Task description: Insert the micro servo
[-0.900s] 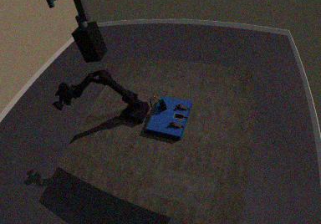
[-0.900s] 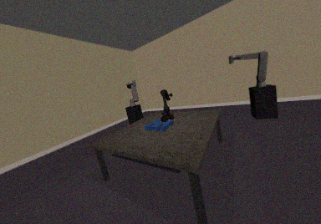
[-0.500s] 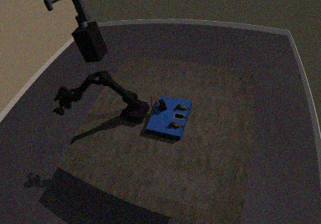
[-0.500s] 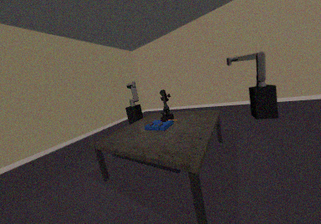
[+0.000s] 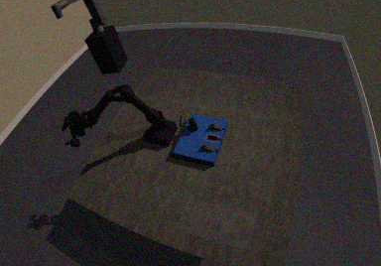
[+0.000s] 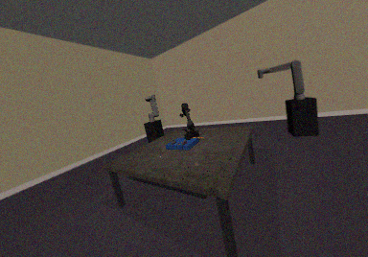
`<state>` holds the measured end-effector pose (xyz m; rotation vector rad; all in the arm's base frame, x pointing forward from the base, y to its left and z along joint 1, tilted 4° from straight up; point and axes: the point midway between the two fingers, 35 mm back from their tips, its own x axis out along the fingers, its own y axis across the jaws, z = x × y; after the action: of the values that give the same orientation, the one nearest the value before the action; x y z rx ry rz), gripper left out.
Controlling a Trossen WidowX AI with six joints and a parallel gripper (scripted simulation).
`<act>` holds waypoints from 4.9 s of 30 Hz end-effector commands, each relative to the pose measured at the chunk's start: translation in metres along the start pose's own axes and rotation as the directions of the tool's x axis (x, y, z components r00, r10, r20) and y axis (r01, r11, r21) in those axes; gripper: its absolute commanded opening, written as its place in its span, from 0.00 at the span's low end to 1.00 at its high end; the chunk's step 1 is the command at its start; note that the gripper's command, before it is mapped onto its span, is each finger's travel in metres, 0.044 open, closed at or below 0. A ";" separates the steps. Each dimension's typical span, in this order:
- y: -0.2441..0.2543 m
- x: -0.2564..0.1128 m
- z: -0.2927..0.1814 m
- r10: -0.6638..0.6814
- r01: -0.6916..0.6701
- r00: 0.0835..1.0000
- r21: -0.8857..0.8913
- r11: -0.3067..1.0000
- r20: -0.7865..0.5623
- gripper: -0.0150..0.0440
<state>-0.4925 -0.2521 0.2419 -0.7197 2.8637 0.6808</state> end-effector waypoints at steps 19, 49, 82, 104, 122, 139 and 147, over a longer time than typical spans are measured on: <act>-0.112 -0.038 -0.036 -0.224 0.204 0.975 -0.369 0.907 -0.013 1.00; -0.248 -0.121 -0.055 -0.497 0.314 0.867 -0.817 0.484 0.039 1.00; -0.340 -0.230 -0.053 -0.708 0.154 0.698 -0.988 0.009 0.103 1.00; -0.394 -0.336 -0.032 -0.829 -0.242 0.521 -0.896 -0.373 0.204 1.00; -0.416 -0.429 -0.003 -0.878 -0.650 0.365 -0.591 -0.478 0.309 1.00; -0.414 -0.508 0.033 -0.873 -0.922 0.241 -0.182 -0.342 0.423 1.00; -0.407 -0.542 0.050 -0.860 -0.979 0.192 0.025 -0.204 0.473 1.00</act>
<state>0.1713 -0.3302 0.1474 0.7502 0.6906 -1.1972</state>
